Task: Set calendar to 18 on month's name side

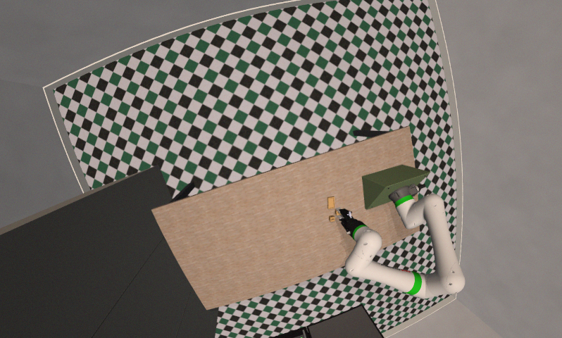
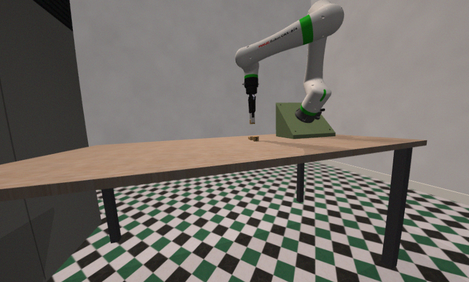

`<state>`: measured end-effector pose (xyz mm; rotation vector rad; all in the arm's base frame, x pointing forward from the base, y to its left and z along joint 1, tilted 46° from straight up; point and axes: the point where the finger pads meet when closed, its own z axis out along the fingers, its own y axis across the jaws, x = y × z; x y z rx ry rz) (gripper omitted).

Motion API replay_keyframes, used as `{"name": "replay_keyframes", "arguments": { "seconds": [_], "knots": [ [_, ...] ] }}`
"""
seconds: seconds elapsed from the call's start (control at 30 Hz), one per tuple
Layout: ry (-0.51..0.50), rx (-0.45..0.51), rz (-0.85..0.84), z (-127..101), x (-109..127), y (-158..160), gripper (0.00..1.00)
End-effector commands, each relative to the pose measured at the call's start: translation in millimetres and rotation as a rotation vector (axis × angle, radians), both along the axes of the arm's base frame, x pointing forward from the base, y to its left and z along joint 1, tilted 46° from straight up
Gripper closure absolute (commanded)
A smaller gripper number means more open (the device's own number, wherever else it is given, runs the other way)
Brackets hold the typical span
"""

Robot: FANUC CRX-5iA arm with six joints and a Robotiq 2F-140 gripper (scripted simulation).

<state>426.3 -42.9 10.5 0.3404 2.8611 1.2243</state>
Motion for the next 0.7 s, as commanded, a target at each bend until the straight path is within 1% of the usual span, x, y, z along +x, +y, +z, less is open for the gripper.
{"name": "replay_keyframes", "arguments": {
  "seconds": [0.0,0.07,0.13,0.3,0.33,0.37,0.4,0.43,0.47,0.5,0.53,0.63,0.67],
  "knots": [
    [-0.033,-0.005,0.031,-1.3,0.0,-1.5,0.83],
    [-0.069,-0.01,0.067,-2.8,-0.2,-2.9,0.83],
    [-0.069,-0.01,0.067,-2.8,-0.2,-2.9,0.83],
    [-0.218,-0.03,0.211,-9.1,-0.9,-8.5,0.83],
    [-0.222,-0.031,0.215,-9.3,-0.9,-8.6,0.83],
    [-0.258,-0.036,0.251,-10.8,-1.1,-10.0,0.83],
    [-0.263,-0.037,0.255,-11.0,-1.2,-10.2,0.83],
    [-0.302,-0.042,0.293,-12.7,-1.4,-11.7,0.83],
    [-0.307,-0.043,0.298,-12.9,-1.4,-11.9,0.83],
    [-0.345,-0.048,0.335,-14.5,-1.6,-13.3,0.83],
    [-0.355,-0.049,0.345,-15.0,-1.7,-13.7,0.83],
    [-0.432,-0.06,0.421,-18.3,-2.2,-16.6,0.83],
    [-0.432,-0.06,0.421,-18.3,-2.2,-16.6,0.83]
  ]
}}
